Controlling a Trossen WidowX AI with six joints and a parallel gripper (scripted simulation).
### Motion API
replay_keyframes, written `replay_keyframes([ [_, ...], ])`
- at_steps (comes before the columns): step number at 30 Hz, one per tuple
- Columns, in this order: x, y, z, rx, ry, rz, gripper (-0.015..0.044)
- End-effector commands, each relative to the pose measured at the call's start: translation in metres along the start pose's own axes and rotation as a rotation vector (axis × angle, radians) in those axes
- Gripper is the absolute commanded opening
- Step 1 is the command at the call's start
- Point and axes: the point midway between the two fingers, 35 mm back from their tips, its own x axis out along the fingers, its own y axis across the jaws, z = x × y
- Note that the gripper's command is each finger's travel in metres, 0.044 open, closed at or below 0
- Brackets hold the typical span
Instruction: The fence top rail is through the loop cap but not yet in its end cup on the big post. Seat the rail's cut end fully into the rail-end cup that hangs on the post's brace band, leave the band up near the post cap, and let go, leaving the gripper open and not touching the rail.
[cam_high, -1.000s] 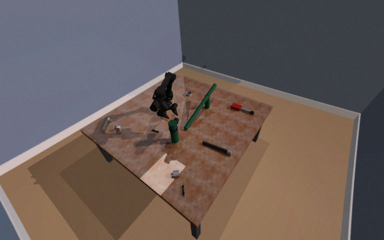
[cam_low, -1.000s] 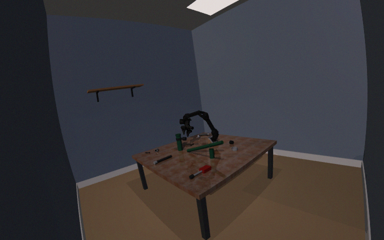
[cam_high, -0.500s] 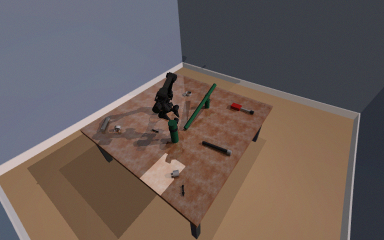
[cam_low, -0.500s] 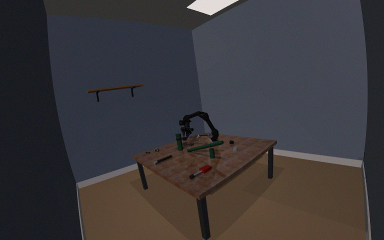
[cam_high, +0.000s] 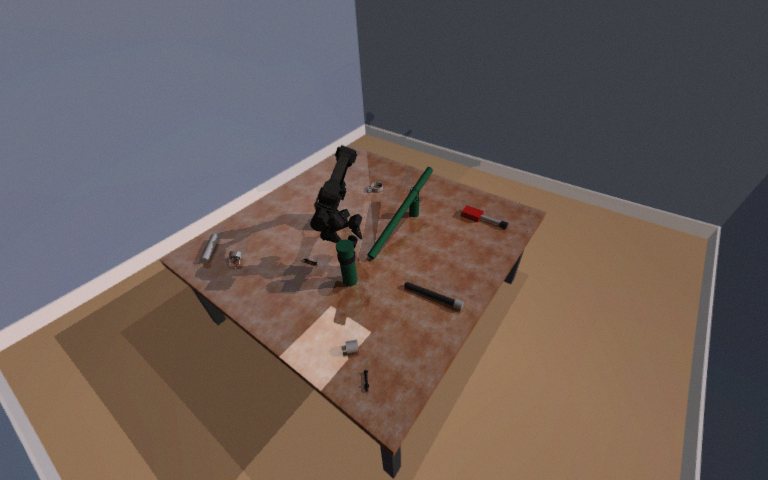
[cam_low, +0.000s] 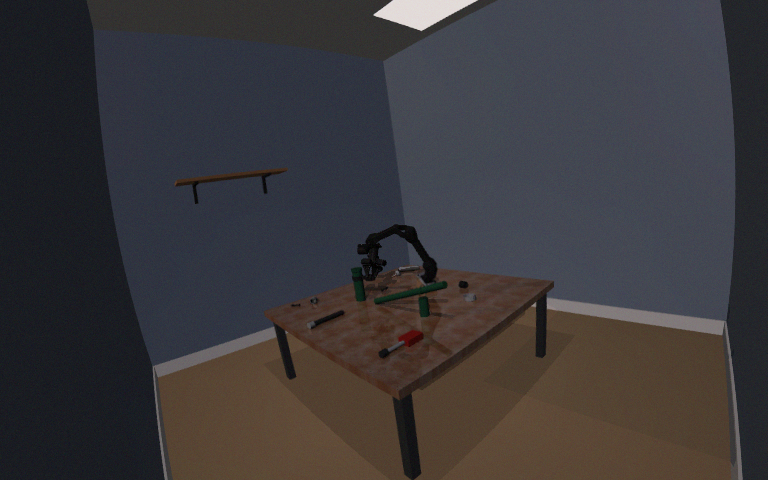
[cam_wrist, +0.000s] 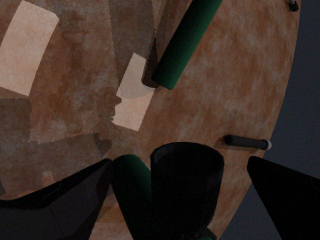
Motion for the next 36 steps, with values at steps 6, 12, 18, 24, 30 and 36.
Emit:
replay_keyframes([
  [6, 0.016, 0.0, 0.001, -0.006, -0.009, 0.002, 0.044],
  [12, 0.025, 0.0, 0.002, -0.014, -0.014, 0.005, 0.044],
  [18, 0.026, 0.0, 0.003, -0.014, -0.014, 0.005, 0.0309],
  [24, 0.026, 0.0, 0.003, -0.014, -0.014, 0.005, 0.0151],
  [30, 0.026, -0.001, 0.002, -0.008, -0.011, 0.006, 0.0033],
  [36, 0.029, -0.005, 0.002, 0.037, 0.016, 0.005, 0.0],
])
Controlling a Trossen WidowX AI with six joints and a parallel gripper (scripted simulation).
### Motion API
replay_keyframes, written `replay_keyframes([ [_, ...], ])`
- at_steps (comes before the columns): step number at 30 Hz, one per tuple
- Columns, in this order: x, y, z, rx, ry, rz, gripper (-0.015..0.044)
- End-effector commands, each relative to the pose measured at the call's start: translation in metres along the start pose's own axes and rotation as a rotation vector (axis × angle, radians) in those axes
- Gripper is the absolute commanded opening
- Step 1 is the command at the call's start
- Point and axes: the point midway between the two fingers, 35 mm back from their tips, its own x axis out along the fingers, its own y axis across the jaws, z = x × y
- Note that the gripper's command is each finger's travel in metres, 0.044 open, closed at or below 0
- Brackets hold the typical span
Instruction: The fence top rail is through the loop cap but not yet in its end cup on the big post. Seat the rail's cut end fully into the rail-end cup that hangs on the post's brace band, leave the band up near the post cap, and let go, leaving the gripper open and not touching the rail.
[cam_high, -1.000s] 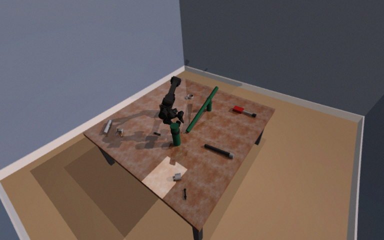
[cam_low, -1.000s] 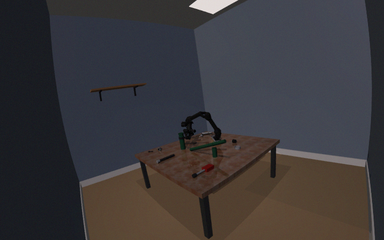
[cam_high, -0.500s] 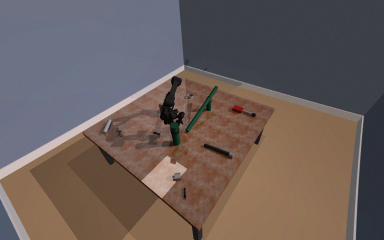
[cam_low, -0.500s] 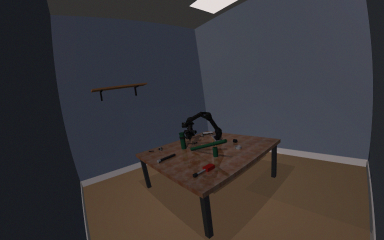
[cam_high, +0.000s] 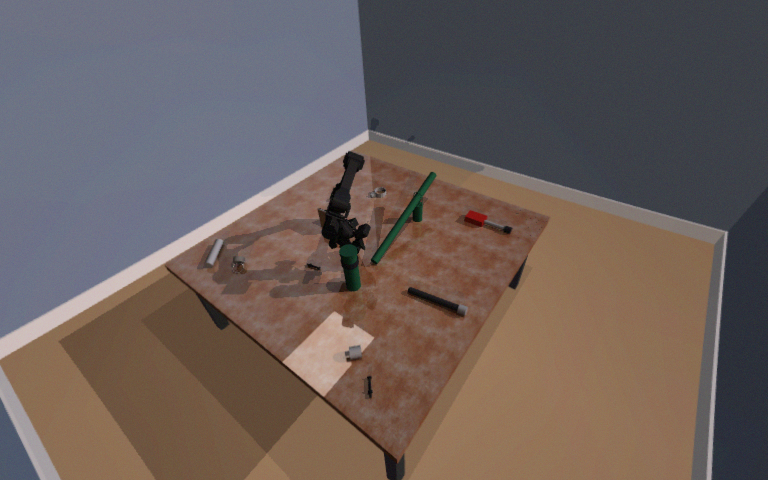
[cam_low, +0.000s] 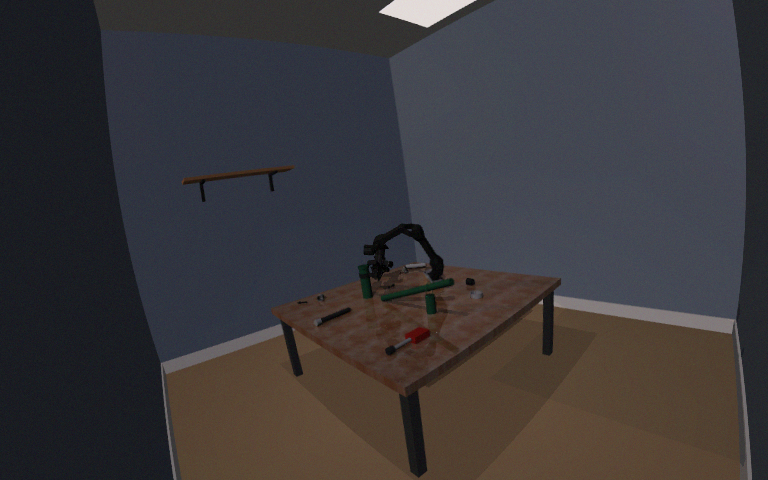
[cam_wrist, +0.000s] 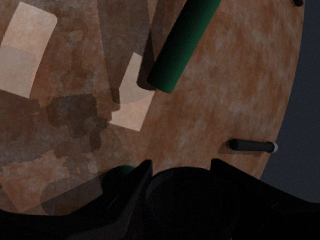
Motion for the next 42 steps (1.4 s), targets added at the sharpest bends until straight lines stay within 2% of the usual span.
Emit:
replay_keyframes([
  [1, 0.001, -0.002, 0.0, 0.022, 0.013, 0.0, 0.0],
  [42, 0.016, -0.026, -0.005, 0.291, 0.165, -0.001, 0.0],
])
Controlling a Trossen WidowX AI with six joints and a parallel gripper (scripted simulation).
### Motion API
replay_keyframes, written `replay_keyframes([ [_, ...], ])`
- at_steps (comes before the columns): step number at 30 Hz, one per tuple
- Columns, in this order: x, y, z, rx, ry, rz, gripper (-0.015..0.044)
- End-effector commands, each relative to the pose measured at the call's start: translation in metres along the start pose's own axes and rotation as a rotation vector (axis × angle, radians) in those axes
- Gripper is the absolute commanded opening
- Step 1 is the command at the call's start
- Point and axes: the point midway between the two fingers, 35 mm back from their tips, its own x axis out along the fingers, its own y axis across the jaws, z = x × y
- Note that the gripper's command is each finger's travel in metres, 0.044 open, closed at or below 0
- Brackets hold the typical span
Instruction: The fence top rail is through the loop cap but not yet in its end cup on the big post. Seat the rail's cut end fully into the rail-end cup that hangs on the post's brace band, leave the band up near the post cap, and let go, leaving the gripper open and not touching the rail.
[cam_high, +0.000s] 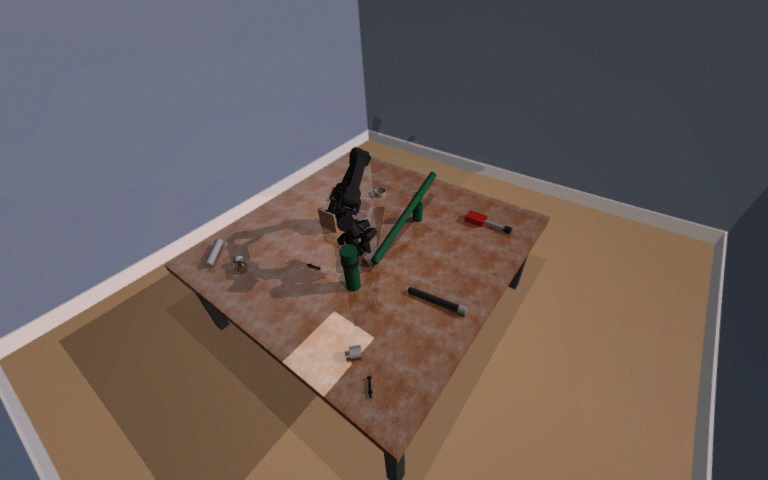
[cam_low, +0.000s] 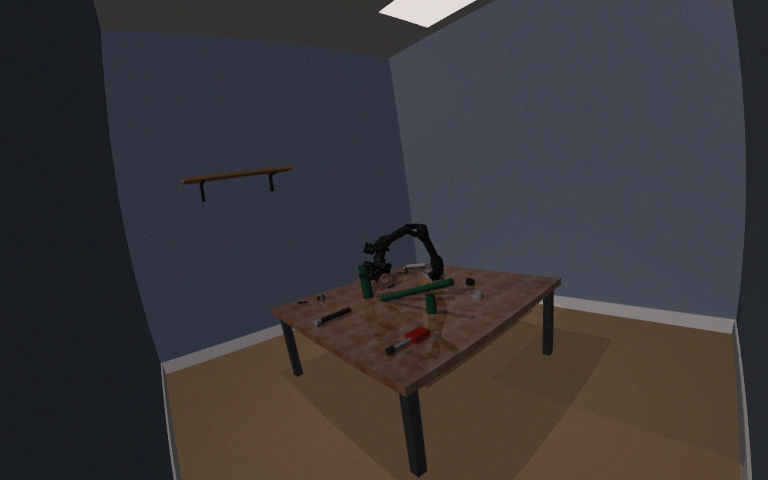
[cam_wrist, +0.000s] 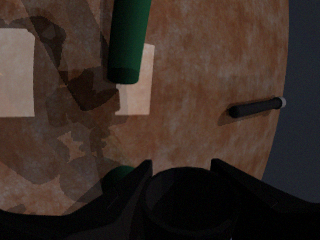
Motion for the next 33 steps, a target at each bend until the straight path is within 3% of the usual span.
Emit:
replay_keyframes([
  [1, 0.0014, -0.0017, -0.0004, 0.021, 0.016, 0.001, 0.0],
  [33, 0.0035, -0.0056, -0.0002, 0.062, 0.037, 0.0, 0.0],
])
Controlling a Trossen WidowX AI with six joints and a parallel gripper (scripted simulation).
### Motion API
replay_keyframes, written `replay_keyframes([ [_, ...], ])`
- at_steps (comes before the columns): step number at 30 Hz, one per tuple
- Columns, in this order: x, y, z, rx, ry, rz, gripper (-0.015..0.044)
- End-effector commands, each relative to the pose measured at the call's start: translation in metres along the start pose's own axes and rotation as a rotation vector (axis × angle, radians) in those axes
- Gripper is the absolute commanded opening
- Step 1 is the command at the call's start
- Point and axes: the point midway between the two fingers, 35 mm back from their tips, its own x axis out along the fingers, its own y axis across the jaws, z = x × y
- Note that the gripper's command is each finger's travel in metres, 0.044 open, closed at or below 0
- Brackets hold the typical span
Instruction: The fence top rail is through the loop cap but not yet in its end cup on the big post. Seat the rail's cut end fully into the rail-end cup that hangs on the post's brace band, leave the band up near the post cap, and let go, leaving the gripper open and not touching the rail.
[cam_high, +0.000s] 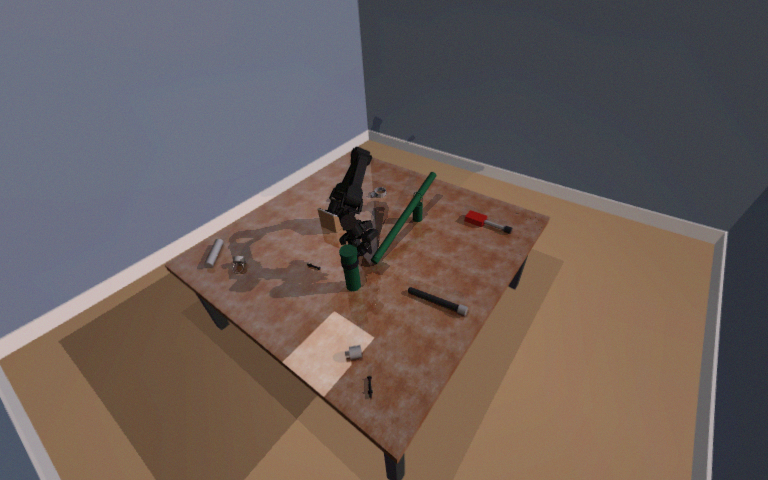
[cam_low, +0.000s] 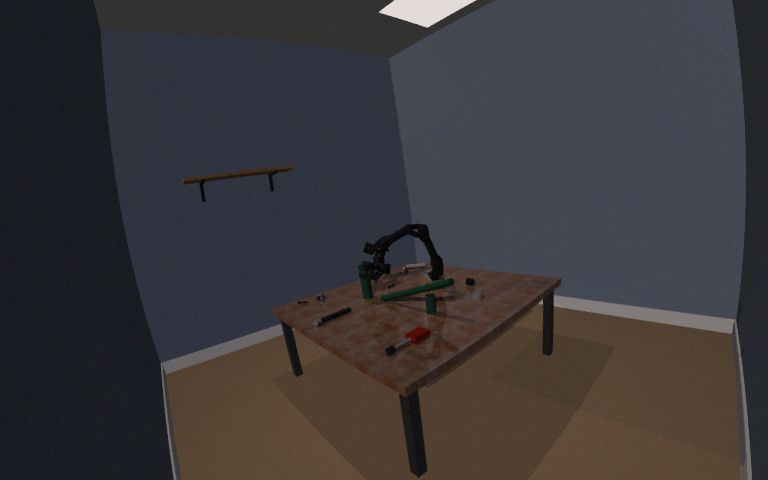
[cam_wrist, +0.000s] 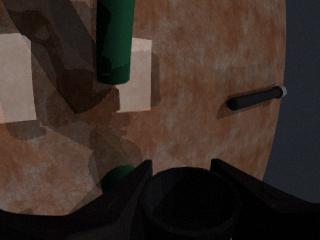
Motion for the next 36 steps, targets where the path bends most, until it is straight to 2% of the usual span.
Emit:
replay_keyframes([
  [1, 0.0, 0.0, 0.0, 0.0, 0.0, 0.0, 0.0026],
  [10, -0.001, 0.0, 0.001, 0.0, 0.0, 0.0, 0.0263],
  [17, -0.016, -0.011, 0.018, 0.005, 0.003, 0.001, 0.044],
  [27, -0.035, -0.023, 0.04, 0.061, 0.006, -0.006, 0.044],
  [36, -0.082, -0.045, 0.1, 0.906, 0.015, -0.007, 0.044],
])
